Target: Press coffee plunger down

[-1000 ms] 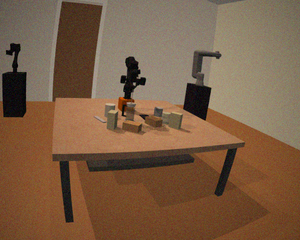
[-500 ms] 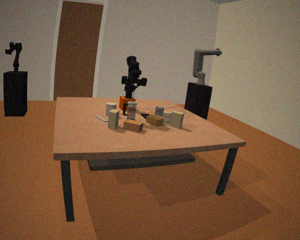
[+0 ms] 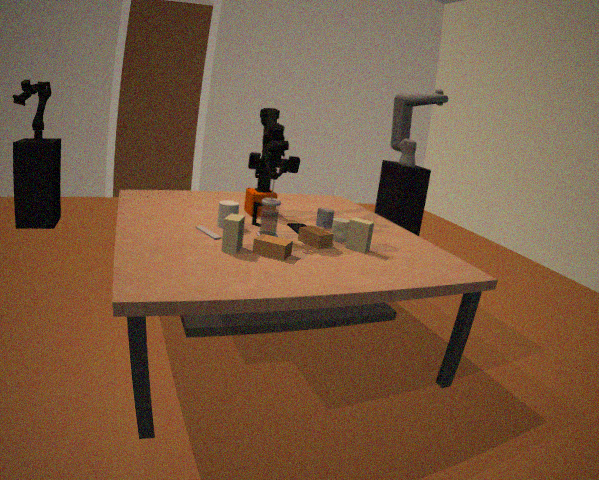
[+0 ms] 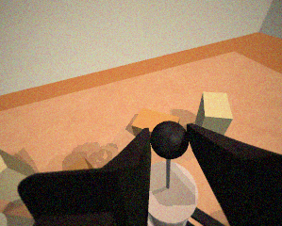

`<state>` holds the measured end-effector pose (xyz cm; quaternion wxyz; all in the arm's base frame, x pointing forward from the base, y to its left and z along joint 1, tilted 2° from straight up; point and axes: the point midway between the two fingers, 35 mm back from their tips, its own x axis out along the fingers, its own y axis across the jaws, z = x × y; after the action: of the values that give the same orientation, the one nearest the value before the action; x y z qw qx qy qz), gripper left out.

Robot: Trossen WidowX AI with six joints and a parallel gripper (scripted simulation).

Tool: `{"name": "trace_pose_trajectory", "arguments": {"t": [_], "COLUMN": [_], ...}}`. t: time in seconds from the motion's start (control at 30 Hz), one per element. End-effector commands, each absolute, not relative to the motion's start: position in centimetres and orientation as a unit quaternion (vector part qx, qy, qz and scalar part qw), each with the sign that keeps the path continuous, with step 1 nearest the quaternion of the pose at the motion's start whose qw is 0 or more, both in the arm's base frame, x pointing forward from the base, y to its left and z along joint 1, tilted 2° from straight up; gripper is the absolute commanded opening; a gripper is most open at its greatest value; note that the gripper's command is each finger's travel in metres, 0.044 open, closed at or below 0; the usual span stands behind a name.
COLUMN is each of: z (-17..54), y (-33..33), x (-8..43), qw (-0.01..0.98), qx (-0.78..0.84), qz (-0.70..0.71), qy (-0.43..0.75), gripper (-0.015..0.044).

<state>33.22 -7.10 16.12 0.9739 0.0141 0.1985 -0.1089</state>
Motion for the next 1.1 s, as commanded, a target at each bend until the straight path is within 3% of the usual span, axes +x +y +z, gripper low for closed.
{"name": "trace_pose_trajectory", "arguments": {"t": [0.0,1.07], "z": [12.9,9.3], "y": [-7.0,-7.6], "x": [32.8,34.8], "qw": [0.966,0.966], "qx": [0.018,0.018], "qz": [-0.106,-0.106], "qy": [0.235,0.234], "gripper": [0.0117,0.0117]}}
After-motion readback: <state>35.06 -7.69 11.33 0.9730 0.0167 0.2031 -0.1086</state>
